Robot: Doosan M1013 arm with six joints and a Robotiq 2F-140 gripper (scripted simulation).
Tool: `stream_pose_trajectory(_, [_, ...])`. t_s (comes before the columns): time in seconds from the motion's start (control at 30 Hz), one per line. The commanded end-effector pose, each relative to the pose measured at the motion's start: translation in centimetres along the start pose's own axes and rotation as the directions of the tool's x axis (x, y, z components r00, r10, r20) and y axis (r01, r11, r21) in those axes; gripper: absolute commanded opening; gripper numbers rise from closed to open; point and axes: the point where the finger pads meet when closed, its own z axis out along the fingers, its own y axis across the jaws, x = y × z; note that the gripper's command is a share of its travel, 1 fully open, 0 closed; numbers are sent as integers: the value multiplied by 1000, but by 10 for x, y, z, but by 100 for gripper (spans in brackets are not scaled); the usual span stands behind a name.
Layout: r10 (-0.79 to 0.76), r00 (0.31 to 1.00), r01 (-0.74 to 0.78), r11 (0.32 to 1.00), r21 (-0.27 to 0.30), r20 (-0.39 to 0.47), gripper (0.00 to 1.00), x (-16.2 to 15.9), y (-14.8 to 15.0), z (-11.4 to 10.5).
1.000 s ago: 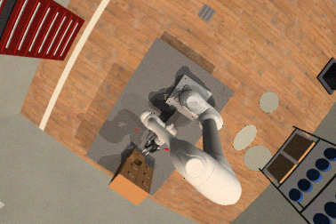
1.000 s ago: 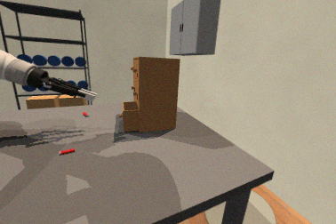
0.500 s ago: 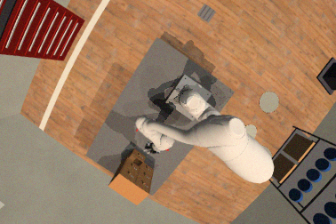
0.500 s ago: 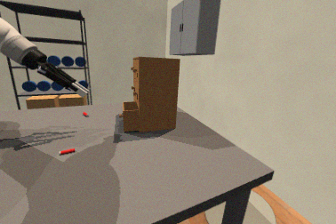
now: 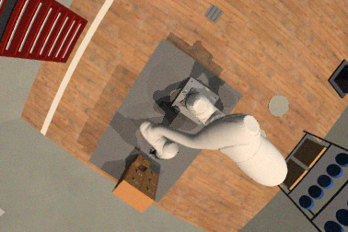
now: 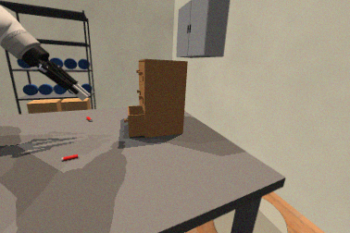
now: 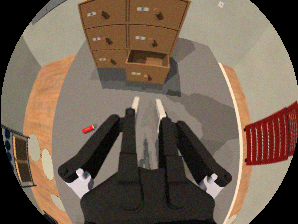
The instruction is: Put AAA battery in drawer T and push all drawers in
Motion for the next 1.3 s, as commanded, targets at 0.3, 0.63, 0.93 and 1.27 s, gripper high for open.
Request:
stream_pose_trajectory(0.3, [1,999,0,1000,-17,46,20,6,-4,-6])
stream_pose_trajectory(0.63, [3,951,0,1000,-8,309,20,4,-7,-37])
stream_pose_trajectory(0.93, [5,804,0,1000,-8,594,20,3,-7,-75])
stream_pose_trajectory(1.27, [5,732,0,1000,-8,681,20,2,-7,-88])
